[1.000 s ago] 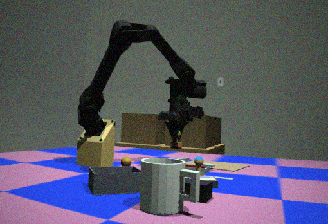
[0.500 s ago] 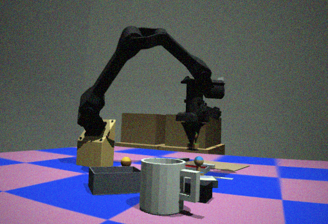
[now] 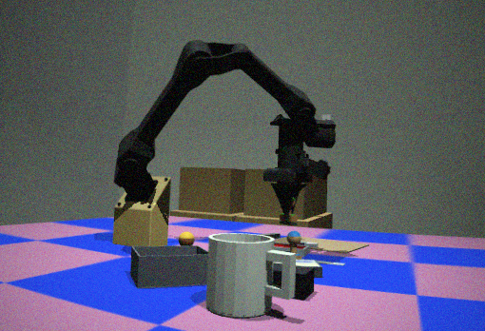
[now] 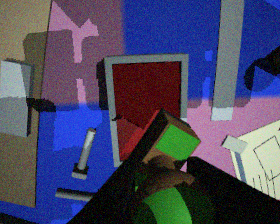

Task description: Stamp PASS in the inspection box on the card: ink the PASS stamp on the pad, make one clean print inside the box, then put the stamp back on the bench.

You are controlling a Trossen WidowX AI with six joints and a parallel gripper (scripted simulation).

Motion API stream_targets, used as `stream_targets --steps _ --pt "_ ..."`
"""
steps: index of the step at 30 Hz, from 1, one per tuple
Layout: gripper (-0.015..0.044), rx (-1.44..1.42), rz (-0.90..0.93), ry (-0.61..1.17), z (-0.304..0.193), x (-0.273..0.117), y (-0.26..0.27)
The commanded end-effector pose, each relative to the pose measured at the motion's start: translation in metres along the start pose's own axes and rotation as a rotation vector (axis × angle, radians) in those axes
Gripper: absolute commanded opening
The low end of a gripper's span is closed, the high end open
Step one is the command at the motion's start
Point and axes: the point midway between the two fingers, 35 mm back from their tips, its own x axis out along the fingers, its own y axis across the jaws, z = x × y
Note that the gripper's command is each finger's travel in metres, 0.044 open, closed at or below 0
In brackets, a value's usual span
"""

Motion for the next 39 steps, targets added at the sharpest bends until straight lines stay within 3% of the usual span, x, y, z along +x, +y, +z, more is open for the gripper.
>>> stream_targets --steps 1,39 --pt "0.0 -0.008 -0.003 -0.006 0.0 0.003 0.0" --pt "0.0 -0.005 -0.005 -0.01 0.001 0.028 0.0"
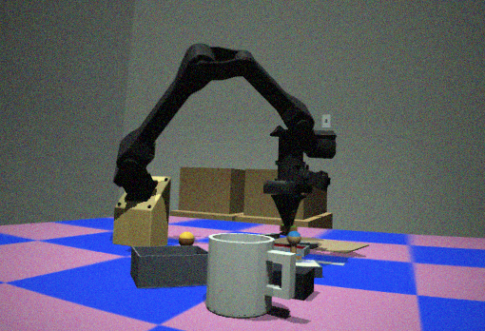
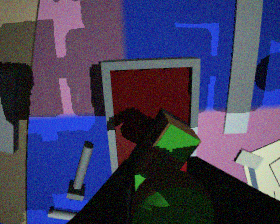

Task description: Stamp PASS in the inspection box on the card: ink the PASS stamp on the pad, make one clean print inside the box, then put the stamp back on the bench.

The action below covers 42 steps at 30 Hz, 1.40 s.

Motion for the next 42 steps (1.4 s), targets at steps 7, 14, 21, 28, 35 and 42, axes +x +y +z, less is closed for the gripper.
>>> stream_targets --steps 7,14,21,28,35,42 --pt "0.0 -0.007 -0.005 -0.005 0.0 0.007 0.0" --pt "0.0 -0.006 -0.005 -0.006 0.0 0.012 -0.001" --pt "0.0 -0.005 -0.006 -0.006 0.0 0.017 -0.001" --pt "0.0 -0.005 -0.007 -0.007 -0.001 0.021 -0.001" --pt "0.0 -0.001 -0.007 -0.007 -0.001 0.022 -0.001" --pt "0.0 0.003 -0.007 -0.007 -0.001 0.024 -0.001"
